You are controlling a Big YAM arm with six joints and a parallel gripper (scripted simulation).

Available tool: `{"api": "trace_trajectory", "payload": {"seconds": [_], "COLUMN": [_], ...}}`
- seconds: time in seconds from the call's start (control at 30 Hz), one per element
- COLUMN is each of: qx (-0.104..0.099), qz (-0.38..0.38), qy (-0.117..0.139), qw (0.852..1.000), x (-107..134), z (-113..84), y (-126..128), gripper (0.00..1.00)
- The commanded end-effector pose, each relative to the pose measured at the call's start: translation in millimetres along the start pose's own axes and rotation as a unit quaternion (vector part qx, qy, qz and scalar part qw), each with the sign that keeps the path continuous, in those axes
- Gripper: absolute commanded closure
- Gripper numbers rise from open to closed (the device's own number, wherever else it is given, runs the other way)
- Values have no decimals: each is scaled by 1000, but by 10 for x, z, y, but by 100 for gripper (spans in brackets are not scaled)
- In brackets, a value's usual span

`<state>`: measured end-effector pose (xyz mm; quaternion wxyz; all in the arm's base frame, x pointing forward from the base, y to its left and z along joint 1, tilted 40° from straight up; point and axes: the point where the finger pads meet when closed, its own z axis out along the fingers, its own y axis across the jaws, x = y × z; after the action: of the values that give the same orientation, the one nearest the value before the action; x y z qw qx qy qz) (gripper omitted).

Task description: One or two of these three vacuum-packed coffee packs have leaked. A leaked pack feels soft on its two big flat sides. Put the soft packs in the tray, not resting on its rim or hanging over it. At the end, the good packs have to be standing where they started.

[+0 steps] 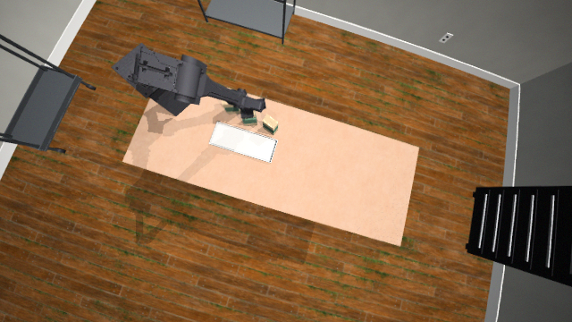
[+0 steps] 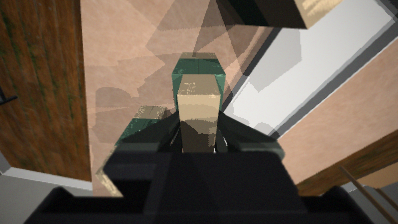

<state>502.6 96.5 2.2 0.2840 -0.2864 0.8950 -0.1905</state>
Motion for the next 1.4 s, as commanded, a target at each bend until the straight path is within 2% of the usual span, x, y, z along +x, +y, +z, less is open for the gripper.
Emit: {"api": "trace_trajectory", "payload": {"seconds": [0.0, 0.17, 0.5, 0.63, 1.17, 1.37], "qx": [1, -1, 0, -1, 1, 3], "qz": [-4, -1, 0, -1, 2, 5], "qy": [-5, -5, -7, -5, -11, -5], "qw": [1000, 1000, 1000, 1000, 1000, 1000], "x": [-40, -45, -60, -35, -83, -17], "z": [-102, -182, -519, -598, -624, -592], "y": [-9, 29, 19, 28, 5, -78], "gripper": [75, 75, 75, 75, 75, 75]}}
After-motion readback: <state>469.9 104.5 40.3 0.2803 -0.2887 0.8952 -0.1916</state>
